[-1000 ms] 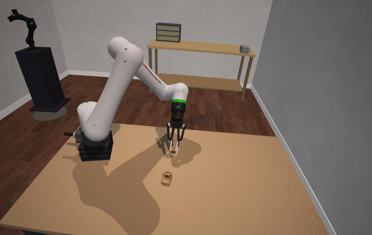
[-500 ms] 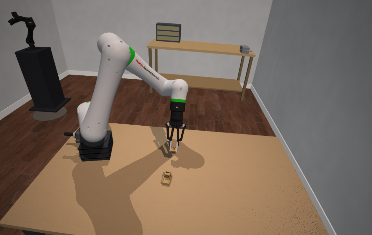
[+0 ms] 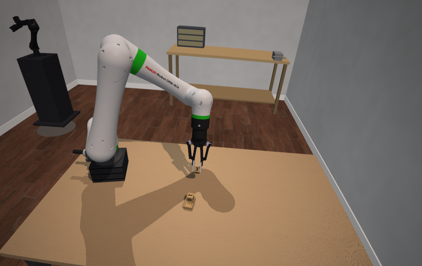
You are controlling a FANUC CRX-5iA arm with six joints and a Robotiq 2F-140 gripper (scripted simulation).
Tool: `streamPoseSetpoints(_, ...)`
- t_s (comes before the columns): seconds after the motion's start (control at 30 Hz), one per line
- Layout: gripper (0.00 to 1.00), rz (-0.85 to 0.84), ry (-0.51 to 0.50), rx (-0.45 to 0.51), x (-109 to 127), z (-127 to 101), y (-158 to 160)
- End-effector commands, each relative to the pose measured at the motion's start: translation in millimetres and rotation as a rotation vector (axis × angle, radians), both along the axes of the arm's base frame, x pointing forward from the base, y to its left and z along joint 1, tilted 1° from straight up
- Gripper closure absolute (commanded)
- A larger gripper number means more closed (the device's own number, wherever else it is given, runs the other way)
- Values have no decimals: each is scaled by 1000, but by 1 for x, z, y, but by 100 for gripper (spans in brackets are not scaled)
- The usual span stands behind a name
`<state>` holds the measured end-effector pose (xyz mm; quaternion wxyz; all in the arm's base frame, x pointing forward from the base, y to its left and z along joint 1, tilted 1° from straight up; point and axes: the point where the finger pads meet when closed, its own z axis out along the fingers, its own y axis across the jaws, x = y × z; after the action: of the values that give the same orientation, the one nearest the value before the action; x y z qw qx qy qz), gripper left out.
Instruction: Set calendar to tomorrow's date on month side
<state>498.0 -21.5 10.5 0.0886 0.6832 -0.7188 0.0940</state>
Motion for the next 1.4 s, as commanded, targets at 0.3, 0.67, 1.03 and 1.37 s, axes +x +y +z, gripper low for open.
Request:
streamPoseSetpoints(0.3,75,3,-10,255,0,0,-4)
streamPoseSetpoints(0.67,75,-1,-1,345,-4,-2,-10)
streamPoseSetpoints(1.03,75,7,-25,523,-1,0,-14)
streamPoseSetpoints(1.37,75,6,-25,734,-3,-3,-17)
